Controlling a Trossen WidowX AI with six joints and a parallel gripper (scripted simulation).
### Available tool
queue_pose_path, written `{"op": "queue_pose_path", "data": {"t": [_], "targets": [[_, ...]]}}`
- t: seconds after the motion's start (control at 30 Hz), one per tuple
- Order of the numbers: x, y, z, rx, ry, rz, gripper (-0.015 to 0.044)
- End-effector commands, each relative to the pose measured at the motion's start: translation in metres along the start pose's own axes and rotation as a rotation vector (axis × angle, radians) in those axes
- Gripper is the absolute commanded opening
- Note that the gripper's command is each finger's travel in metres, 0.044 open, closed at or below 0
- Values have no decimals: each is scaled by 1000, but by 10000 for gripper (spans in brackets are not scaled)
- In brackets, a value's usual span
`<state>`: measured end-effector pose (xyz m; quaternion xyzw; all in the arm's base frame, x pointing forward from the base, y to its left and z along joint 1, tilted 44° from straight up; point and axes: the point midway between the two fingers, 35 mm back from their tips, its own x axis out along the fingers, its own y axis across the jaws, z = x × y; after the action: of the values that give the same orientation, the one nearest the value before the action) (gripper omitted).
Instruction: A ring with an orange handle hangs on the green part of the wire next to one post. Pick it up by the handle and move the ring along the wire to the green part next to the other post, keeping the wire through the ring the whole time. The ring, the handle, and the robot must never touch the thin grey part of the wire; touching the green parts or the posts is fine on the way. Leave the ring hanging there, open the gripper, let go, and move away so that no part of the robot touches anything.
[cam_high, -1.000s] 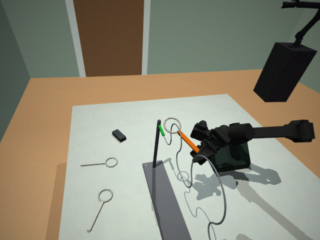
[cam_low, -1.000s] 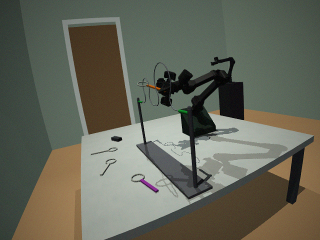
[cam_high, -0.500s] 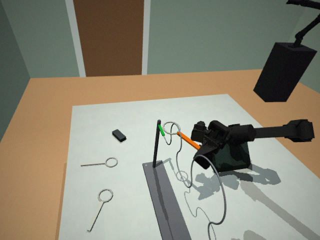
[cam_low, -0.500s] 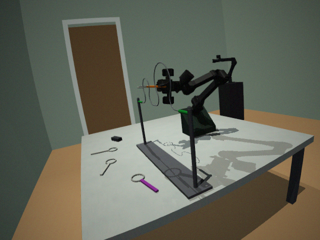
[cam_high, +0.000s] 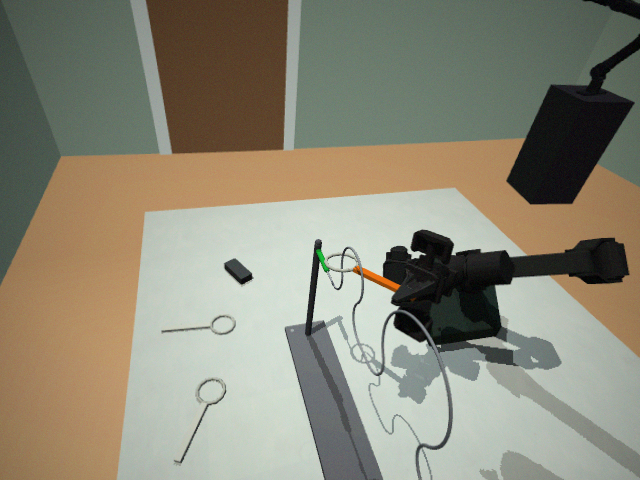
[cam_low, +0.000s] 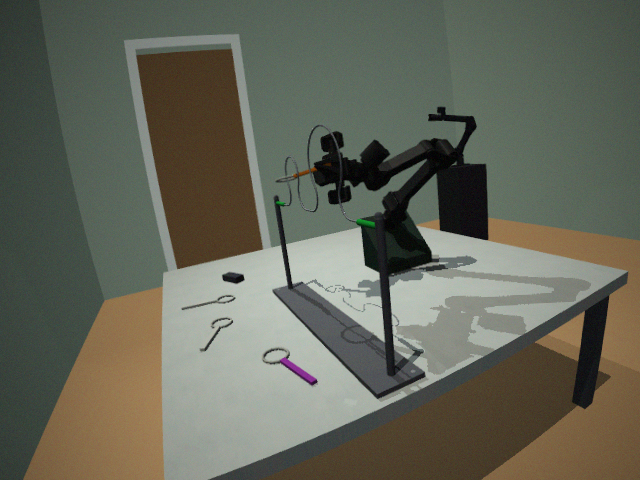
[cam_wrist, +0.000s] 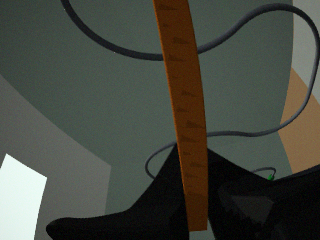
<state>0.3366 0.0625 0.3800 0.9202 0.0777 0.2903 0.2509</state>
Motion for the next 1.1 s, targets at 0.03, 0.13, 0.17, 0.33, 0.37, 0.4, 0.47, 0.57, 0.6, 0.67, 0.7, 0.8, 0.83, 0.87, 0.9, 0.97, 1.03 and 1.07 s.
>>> {"op": "queue_pose_path", "data": {"t": [0.03,0.13,0.17,0.33,0.37,0.4,0.47,0.57,0.6,0.67,0.7,0.8,0.83,0.87,0.9,0.97,1.03,1.07], "targets": [[1,7,-1,87,-7,51,-150],[1,8,-1,116,-10,67,-150],[1,8,-1,123,-11,71,-150],[2,6,-2,146,-13,84,-150],[2,5,-2,148,-13,84,-150],[2,5,-3,150,-13,85,-150],[2,2,-3,144,-12,82,-150],[2,-3,-5,130,-10,75,-150],[2,-5,-5,122,-9,71,-150],[1,-10,-6,101,-6,60,-150],[1,-12,-6,90,-4,54,-150],[1,-19,-7,57,1,36,-150],[0,-22,-7,45,2,30,-150],[0,-24,-7,31,4,22,-150],[0,-28,-7,16,6,14,-150],[-1,-34,-7,-19,11,-5,-150],[-2,-42,-7,-56,16,-25,-150],[-3,-45,-7,-75,18,-35,-150]]}}
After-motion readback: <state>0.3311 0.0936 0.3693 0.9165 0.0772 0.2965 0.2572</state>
